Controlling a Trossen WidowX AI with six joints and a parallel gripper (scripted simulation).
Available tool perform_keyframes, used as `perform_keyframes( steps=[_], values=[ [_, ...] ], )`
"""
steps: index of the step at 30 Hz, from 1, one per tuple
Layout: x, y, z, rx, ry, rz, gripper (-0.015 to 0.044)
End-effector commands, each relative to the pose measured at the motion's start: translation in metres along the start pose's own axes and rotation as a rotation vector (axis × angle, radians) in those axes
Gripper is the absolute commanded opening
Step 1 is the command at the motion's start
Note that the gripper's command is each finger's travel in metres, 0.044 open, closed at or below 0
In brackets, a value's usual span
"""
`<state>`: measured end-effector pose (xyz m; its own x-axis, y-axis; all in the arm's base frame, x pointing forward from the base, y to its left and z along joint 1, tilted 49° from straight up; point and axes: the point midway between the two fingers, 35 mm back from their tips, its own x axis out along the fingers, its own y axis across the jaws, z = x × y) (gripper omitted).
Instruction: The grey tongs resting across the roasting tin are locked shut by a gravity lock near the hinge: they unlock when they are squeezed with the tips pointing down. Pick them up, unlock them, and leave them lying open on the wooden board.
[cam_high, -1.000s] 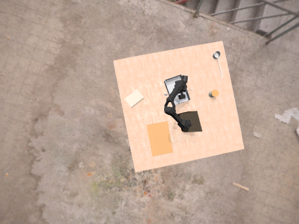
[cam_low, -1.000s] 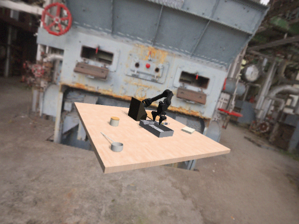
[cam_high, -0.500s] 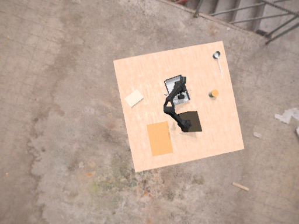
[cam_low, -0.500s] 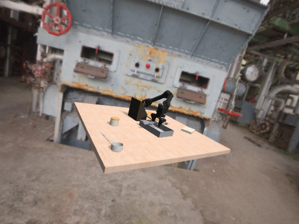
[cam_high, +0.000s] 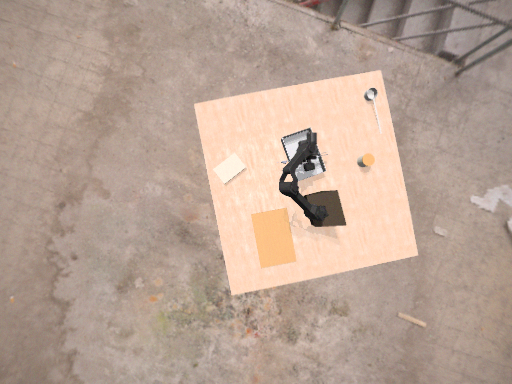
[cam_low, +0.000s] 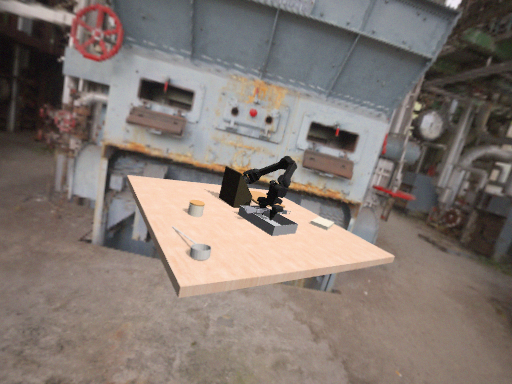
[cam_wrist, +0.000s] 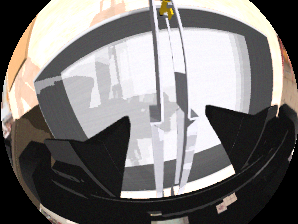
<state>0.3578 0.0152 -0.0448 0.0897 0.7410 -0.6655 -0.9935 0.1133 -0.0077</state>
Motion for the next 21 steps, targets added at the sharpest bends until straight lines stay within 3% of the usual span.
perform_keyframes(
  steps=[1, 7, 21],
  values=[
    [-0.0005, -0.0003, 0.0001, -0.001, 0.0, -0.001, 0.0309],
    [-0.0005, -0.0003, 0.0001, -0.001, 0.0, -0.001, 0.0151],
    [-0.0005, -0.0003, 0.0001, -0.001, 0.0, -0.001, 0.0058]
  ],
)
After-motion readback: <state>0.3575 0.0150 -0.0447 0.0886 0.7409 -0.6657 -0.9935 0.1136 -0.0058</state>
